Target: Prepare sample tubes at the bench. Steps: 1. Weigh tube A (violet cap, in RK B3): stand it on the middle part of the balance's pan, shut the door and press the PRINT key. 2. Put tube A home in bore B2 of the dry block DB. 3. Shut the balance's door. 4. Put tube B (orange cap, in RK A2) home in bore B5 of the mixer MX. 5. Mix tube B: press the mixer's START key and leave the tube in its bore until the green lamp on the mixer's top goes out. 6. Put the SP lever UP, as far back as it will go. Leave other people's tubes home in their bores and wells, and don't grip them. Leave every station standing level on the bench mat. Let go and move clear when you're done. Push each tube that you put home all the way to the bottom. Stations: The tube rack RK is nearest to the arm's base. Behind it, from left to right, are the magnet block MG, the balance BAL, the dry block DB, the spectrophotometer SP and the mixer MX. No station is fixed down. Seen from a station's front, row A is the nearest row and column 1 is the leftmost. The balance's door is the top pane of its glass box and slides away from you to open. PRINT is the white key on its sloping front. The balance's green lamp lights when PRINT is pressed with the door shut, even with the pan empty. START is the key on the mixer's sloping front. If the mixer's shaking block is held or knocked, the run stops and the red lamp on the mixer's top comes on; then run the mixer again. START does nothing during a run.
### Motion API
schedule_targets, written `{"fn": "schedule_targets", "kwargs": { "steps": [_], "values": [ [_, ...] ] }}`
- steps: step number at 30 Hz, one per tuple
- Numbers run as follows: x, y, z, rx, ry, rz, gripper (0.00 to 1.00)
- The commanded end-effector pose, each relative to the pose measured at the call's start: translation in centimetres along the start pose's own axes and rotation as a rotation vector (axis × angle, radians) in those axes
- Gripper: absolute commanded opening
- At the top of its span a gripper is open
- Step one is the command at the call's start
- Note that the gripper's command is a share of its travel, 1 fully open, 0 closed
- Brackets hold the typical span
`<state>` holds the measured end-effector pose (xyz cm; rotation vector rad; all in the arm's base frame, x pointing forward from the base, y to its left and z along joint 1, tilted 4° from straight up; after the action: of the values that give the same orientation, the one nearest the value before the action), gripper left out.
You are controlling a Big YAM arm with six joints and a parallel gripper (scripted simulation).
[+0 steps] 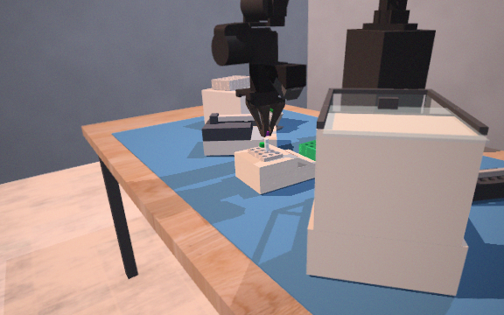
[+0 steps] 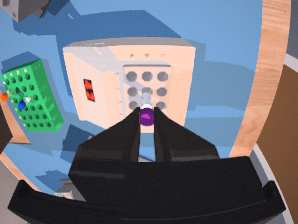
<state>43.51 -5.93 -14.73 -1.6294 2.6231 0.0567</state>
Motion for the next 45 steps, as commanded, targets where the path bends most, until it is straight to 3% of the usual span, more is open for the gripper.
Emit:
{"fn": "schedule_targets", "kwargs": {
  "steps": [1,45],
  "values": [
    [-1.03,-1.75,-0.35,0.038,-0.015,0.0,0.09],
    [-0.74,-1.42,-0.01,0.022,-0.009,0.001,0.09]
  ]
}}
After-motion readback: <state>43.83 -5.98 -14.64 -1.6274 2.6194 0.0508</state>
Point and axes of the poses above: the point where the finger pads meet when closed, its own z axis out along the fingers, its own y axis across the jaws, x = y × z, the point moved 4 cm from there along -z, back along the fingers, and after that the axes turned 10 degrees about z, right-handed, at the moved point
